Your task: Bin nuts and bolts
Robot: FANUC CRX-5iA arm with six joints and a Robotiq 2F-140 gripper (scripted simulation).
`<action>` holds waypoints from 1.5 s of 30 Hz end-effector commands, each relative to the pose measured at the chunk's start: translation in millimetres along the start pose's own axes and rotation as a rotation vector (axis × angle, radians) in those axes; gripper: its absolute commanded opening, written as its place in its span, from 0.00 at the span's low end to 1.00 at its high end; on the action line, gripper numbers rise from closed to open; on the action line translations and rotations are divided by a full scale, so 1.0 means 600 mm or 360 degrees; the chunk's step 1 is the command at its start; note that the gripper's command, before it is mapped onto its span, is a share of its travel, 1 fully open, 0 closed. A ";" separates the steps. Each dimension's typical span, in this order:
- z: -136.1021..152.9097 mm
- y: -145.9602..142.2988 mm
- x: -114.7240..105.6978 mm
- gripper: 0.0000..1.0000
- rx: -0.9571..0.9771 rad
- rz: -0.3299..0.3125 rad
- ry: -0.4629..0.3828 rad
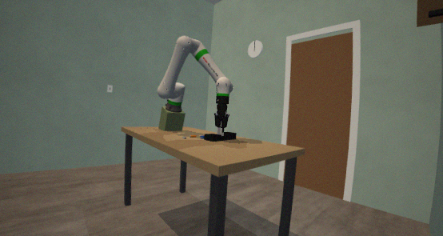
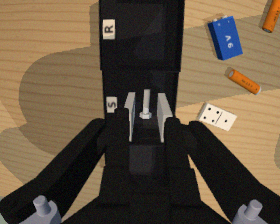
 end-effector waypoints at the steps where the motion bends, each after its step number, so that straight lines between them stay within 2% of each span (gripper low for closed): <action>1: 0.000 0.000 0.000 0.18 0.0000 -0.0001 0.0000; 10: 0.000 0.000 -0.007 0.18 0.0000 -0.0001 0.0000; 30: 0.000 0.000 -0.047 0.18 0.0000 -0.0001 0.0000; 35: 0.000 0.000 -0.086 0.18 0.0000 -0.0001 0.0000; 45: 0.000 0.000 -0.086 0.18 0.0000 -0.0001 0.0000</action>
Point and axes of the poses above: the point where the finger pads meet when closed, its own x axis out along the fingers, its own y axis across the jaws, z = x × y, the point moved 2 cm from there along -x, back along the fingers, and after that the axes turned 9 degrees about -x, right-handed, at the moved point
